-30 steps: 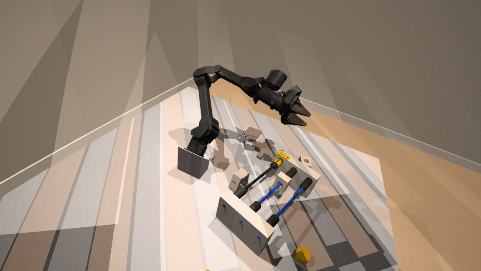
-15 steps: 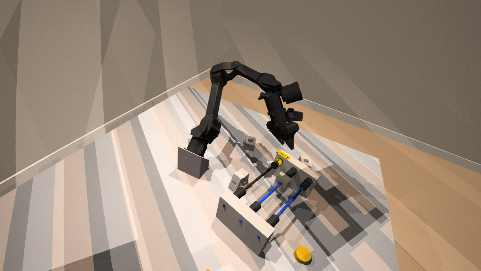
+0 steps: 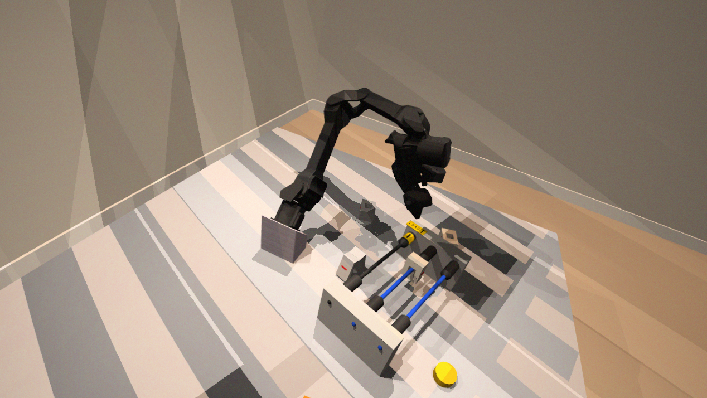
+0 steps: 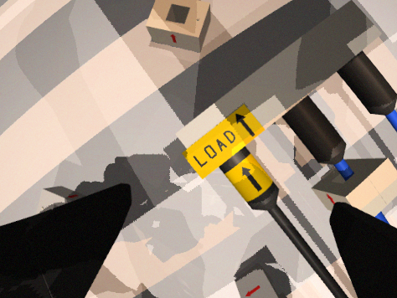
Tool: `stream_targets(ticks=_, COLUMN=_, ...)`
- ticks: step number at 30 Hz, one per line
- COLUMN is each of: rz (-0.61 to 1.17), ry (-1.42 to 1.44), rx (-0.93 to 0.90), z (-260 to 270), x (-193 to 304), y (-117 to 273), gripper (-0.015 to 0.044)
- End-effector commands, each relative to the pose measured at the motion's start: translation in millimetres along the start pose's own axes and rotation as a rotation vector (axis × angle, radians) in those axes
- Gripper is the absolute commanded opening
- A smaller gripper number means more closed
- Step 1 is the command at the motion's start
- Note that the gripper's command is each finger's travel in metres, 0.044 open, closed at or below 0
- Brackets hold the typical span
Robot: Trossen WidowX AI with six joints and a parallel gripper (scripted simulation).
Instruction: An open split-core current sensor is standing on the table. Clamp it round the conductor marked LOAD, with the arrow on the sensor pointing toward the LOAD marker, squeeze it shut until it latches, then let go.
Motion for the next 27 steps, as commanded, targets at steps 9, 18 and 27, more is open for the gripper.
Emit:
stream_targets(ticks=9, rz=-0.012, ry=-0.006, rx=-0.020, z=0, x=-2, y=1, gripper=0.0440)
stream_targets(ticks=18, rz=0.041, ry=-0.117, rx=-0.002, z=-12, x=17, y=-2, gripper=0.0440)
stream_targets(ticks=27, rz=0.376, ry=-0.774, rx=0.061, z=-44, x=141, y=-12, gripper=0.0440)
Point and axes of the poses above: the point midway between the two fingers, 35 mm back from their tips, its own y axis back along the fingers, its own z axis across the jaws, x = y × z, the point moved 5 cm from there along y, back along the fingers, and after that the axes turned 12 degrees about y, right-handed, at the moved point
